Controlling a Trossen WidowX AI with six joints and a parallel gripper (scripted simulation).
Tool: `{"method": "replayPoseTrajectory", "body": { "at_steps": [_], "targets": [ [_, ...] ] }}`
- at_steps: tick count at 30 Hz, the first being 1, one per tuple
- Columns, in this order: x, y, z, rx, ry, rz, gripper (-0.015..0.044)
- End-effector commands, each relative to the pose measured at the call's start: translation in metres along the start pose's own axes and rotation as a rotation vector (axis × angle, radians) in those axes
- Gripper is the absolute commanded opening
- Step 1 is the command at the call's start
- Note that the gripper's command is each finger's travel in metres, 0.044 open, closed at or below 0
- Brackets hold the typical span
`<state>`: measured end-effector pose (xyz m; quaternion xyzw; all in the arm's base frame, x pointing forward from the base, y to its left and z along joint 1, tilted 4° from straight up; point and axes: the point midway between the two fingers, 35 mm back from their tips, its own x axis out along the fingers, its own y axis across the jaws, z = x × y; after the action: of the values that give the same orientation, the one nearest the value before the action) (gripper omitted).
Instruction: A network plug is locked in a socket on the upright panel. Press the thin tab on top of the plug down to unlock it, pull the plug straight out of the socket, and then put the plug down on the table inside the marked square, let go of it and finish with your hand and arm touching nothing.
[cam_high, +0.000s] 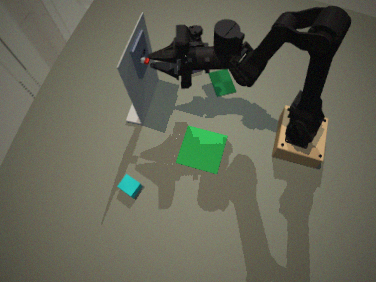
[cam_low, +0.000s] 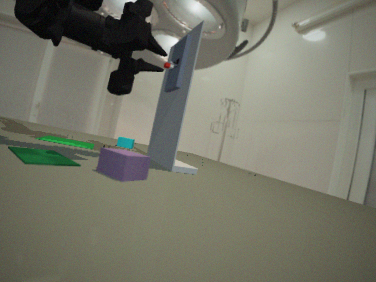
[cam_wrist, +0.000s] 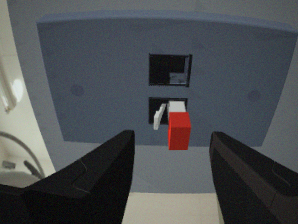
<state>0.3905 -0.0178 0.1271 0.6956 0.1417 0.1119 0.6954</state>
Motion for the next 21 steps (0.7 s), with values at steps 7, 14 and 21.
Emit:
{"method": "replayPoseTrajectory", "body": {
  "at_steps": [7, 14, 21],
  "targets": [
    [0.0141, -0.0007, 0.0035, 0.007, -0.004, 0.001, 0.0156],
    [0.0141, -0.0007, 0.0035, 0.007, -0.004, 0.001, 0.007],
    [0.0141, -0.0007, 0.0035, 0.007, -0.004, 0.001, 0.0024]
  ]
}}
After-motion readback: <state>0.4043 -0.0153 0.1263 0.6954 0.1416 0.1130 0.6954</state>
